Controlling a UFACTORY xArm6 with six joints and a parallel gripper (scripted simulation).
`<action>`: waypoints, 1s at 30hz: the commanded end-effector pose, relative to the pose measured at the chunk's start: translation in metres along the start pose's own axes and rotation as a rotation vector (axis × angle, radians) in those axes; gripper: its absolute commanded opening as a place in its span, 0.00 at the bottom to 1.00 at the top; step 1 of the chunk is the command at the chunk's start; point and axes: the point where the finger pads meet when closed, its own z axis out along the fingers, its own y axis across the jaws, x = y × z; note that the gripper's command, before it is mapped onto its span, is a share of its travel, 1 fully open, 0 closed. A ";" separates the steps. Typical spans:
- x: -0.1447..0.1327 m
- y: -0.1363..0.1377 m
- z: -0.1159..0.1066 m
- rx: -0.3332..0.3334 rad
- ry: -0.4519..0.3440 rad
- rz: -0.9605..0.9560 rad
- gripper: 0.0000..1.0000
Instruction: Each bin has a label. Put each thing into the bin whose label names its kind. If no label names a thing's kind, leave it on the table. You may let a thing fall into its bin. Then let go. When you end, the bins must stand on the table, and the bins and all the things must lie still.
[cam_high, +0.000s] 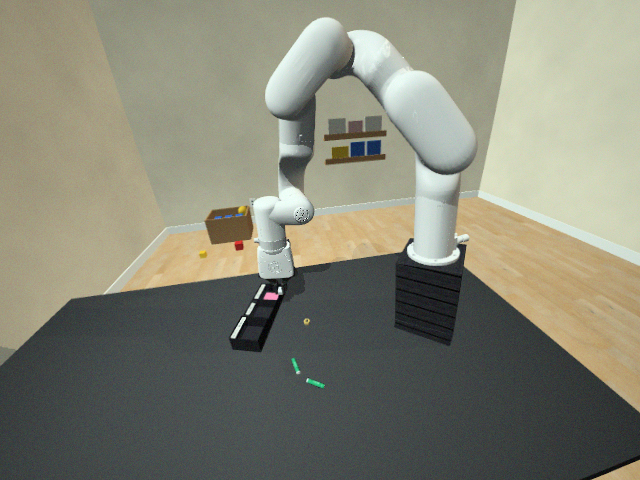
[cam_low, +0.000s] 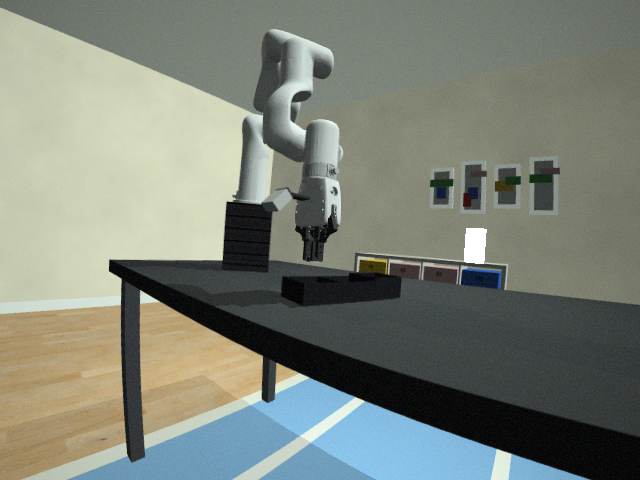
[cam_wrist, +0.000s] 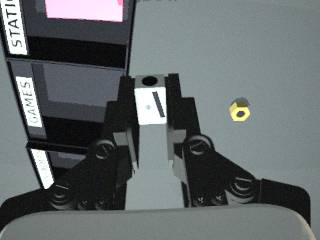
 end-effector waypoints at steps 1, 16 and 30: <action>0.013 -0.014 0.001 -0.026 -0.028 0.152 0.00; 0.051 -0.049 0.003 -0.026 -0.027 0.191 0.00; 0.047 -0.045 0.006 -0.026 -0.027 0.191 0.00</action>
